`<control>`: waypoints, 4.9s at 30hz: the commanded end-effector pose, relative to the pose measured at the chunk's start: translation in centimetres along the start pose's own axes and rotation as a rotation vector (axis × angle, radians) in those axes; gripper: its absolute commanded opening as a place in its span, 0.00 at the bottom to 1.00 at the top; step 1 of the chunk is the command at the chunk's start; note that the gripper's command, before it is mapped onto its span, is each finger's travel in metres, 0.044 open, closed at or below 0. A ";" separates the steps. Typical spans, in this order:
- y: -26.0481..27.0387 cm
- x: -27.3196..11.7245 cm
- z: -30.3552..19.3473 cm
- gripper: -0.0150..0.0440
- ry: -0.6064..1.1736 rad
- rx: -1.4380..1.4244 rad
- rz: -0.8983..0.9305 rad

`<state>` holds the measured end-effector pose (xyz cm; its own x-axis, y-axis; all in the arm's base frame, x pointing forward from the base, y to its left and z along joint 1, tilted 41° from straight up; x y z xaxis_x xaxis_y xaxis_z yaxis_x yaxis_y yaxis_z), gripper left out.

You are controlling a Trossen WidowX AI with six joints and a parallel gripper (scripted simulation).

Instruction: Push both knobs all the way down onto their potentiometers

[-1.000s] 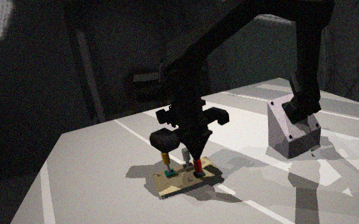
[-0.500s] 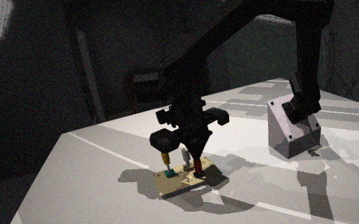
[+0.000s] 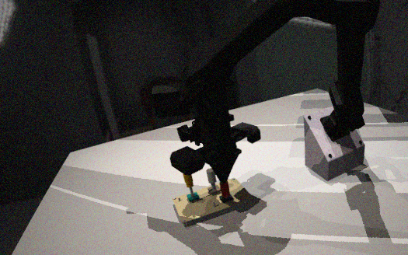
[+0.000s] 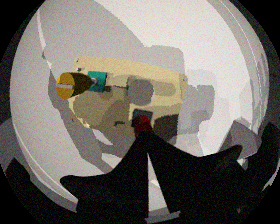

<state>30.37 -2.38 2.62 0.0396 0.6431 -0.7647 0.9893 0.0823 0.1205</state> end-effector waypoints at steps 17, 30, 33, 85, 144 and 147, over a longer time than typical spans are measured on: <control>0.3 1.6 -0.2 0.25 0.013 -0.020 -0.017; 0.3 1.6 -0.2 0.25 0.013 -0.020 -0.017; 0.3 1.7 -0.2 0.25 0.013 -0.020 -0.017; 3.2 -4.6 1.8 0.25 -0.007 0.375 0.078; 6.6 -5.3 4.2 0.25 -0.009 1.848 -0.017; 6.6 -4.9 4.2 0.25 -0.009 1.848 -0.017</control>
<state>37.36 -8.60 4.90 0.0273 0.6429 -0.7655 -0.1285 -0.7572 -0.6405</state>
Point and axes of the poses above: the point midway between the two fingers, 35 mm back from their tips, its own x axis out along the fingers, its own y axis across the jaws, z = x × y, the point moved 4 cm from there along -x, back along the fingers, and after that the axes turned 13 degrees about x, right-handed, at the moved point
